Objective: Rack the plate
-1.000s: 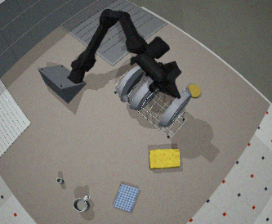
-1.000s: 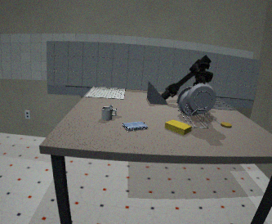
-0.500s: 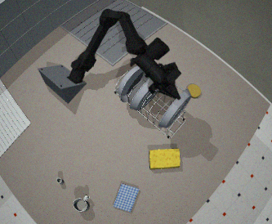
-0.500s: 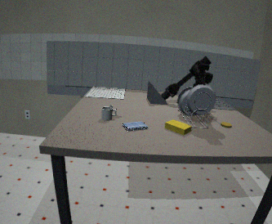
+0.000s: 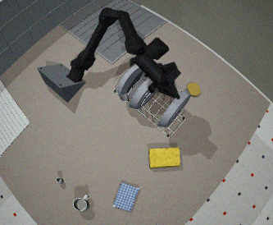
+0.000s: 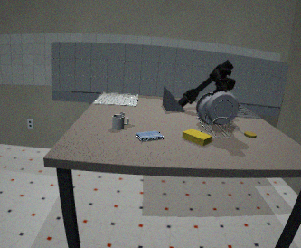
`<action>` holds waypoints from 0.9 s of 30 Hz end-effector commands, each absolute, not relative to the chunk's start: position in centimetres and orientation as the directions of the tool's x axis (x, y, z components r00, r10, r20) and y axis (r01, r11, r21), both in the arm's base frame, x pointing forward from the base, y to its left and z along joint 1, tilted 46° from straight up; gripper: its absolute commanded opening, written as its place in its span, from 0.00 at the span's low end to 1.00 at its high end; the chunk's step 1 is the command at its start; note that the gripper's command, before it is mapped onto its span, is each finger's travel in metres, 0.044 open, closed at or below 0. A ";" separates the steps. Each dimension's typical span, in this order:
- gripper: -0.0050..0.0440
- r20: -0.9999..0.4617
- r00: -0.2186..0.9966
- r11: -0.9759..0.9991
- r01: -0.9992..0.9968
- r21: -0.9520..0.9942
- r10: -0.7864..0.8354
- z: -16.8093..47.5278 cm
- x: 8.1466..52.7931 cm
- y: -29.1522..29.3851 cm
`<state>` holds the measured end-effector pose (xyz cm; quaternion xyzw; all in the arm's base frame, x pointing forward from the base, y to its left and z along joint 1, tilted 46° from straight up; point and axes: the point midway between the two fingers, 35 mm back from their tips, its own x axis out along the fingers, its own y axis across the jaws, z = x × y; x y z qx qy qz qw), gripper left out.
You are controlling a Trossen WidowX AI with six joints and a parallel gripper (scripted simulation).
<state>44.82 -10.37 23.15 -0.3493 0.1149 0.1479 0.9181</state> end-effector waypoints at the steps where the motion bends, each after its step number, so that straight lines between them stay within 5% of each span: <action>1: 0.10 -0.311 0.932 0.713 -0.346 -0.610 0.186 23.1 44.8 -10.2; 27: 0.10 -0.311 0.932 0.713 -0.346 -0.610 0.186 22.2 44.8 -9.3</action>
